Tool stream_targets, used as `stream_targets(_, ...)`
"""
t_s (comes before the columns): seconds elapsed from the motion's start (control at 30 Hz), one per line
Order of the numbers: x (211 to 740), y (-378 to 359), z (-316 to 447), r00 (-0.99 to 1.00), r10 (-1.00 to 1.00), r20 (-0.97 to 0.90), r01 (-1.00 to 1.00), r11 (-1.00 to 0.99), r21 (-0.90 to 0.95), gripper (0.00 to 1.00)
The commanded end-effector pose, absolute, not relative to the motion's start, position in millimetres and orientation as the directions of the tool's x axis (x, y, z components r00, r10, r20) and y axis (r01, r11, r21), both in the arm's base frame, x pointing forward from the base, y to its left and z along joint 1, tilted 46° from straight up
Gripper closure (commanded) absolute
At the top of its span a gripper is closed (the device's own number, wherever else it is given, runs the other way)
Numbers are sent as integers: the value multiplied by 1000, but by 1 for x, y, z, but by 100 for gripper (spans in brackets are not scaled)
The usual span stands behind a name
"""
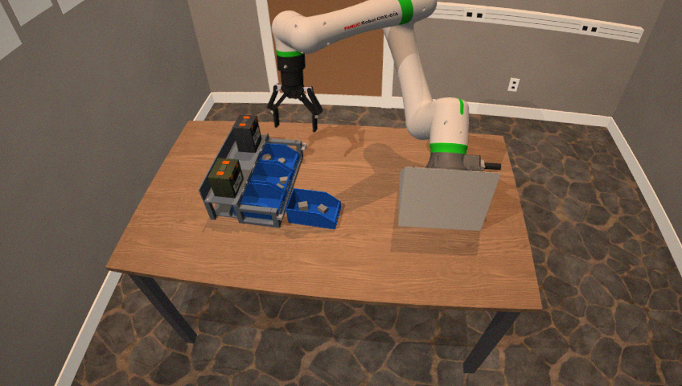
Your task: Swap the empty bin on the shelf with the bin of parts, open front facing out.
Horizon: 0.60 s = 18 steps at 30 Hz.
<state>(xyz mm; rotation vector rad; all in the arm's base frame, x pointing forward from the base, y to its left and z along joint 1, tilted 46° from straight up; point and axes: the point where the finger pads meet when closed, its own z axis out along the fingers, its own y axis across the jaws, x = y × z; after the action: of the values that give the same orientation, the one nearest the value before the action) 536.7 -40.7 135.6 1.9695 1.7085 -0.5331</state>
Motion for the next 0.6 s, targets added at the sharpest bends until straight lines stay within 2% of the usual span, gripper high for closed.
stream_targets(0.0,543,-38,125,-36,775,-631,998,65,22,0)
stream_targets(0.23,552,-30,108,-304,666,-682,946,298,-130,0)
stream_targets(0.3,552,-30,108,-304,666,-682,946,298,-130,0)
stream_targets(0.57,560,-17,89,-549,486,-680,814,493,-306,0)
